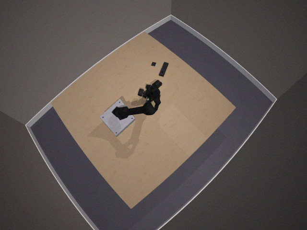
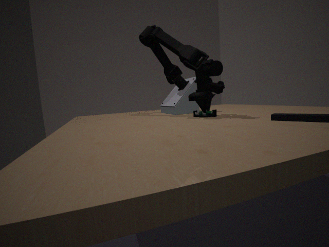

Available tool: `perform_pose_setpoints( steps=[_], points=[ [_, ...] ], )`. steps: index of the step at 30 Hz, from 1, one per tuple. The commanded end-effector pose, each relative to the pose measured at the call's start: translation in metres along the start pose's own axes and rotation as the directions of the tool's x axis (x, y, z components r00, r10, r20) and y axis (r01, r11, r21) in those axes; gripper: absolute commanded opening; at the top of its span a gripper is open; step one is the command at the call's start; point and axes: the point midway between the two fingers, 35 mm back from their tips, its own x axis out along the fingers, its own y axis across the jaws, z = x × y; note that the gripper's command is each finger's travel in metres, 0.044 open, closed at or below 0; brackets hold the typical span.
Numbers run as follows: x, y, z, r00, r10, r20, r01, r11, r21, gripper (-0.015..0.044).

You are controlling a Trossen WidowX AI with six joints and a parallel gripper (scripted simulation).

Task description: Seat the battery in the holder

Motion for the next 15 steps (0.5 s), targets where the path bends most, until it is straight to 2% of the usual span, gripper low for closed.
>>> perform_pose_setpoints(
  steps=[1,8,10,11,15],
  points=[
    [-0.002,0.000,0.000,1.000,0.000,0.000,0.000,1.000,0.001,0.0187],
    [-0.066,0.012,0.001,1.000,0.005,0.004,-0.005,1.000,0.007,0.0371],
    [-0.073,0.014,0.001,1.000,0.005,0.003,-0.005,1.000,0.007,0.0423],
    [-0.073,0.014,0.001,1.000,0.005,0.003,-0.005,1.000,0.007,0.0440],
    [-0.073,0.015,0.002,1.000,0.005,0.003,-0.005,1.000,0.007,0.0440]
  ],
)
